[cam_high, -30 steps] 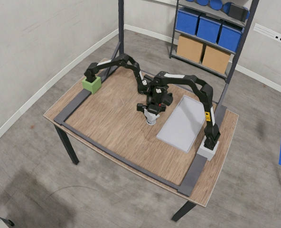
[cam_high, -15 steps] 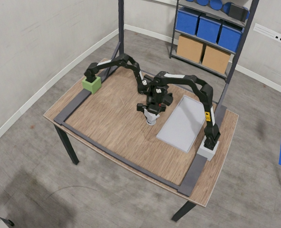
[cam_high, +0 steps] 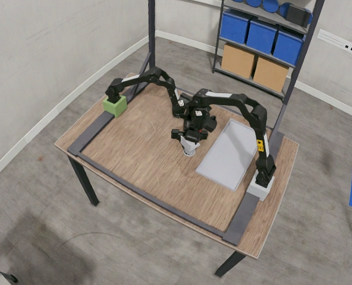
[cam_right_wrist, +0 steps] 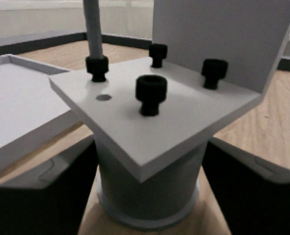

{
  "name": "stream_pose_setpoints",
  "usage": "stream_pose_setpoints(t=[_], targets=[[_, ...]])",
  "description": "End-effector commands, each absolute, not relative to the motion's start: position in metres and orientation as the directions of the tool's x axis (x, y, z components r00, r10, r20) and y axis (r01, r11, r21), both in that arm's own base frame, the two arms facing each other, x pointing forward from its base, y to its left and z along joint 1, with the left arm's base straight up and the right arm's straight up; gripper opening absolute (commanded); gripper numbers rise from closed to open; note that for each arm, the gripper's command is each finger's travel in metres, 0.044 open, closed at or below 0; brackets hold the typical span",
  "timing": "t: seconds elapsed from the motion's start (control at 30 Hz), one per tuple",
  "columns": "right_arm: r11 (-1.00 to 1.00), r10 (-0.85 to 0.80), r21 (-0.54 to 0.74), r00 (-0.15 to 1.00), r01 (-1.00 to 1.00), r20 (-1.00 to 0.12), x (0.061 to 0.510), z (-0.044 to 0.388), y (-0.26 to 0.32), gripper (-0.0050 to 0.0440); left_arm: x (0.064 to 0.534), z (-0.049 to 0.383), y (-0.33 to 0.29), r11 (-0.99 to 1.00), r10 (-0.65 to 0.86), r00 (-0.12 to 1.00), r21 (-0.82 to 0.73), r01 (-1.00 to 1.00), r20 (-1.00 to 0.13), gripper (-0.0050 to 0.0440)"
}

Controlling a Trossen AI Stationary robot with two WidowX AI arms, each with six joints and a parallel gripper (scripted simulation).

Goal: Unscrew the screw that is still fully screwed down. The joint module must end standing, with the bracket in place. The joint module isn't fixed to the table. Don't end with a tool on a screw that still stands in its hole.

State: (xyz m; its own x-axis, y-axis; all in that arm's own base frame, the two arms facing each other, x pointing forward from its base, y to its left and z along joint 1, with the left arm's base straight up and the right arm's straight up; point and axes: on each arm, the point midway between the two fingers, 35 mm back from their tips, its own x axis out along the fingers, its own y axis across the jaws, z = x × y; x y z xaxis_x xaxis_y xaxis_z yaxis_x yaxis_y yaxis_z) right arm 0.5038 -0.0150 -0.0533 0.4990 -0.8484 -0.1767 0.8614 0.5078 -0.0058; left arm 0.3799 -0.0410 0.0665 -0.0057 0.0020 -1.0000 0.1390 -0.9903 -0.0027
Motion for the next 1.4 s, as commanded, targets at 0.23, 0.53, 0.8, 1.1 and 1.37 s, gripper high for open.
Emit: stream_pose_setpoints(t=[0.23, 0.53, 0.8, 1.1, 1.37], targets=[[0.503, -0.850, 0.028, 0.500, 0.864, -0.165, 0.5104, -0.0392, -0.0160, 0.0245, 0.3829, 0.0846, -0.0450, -0.990, -0.008, 0.044, 0.014, 0.138, -0.999, 0.0250], [0.503, -0.850, 0.028, 0.500, 0.864, -0.165, 0.5104, -0.0392, -0.0160, 0.0245, 0.3818, 0.0835, -0.0436, -0.990, -0.008, 0.040, 0.013, 0.138, -0.999, 0.0250], [0.503, -0.850, 0.028, 0.500, 0.864, -0.165, 0.5104, -0.0392, -0.0160, 0.0245, 0.3828, 0.0793, -0.0429, -0.991, -0.005, 0.031, 0.009, 0.137, -1.000, 0.0250], [0.503, -0.850, 0.028, 0.500, 0.864, -0.165, 0.5104, -0.0392, -0.0160, 0.0245, 0.3828, 0.0793, -0.0429, -0.991, -0.005, 0.031, 0.009, 0.137, -1.000, 0.0130], [0.503, -0.850, 0.028, 0.500, 0.864, -0.165, 0.5104, -0.0392, -0.0160, 0.0245, 0.3828, 0.0793, -0.0429, -0.991, -0.005, 0.031, 0.009, 0.137, -1.000, 0.0130]])
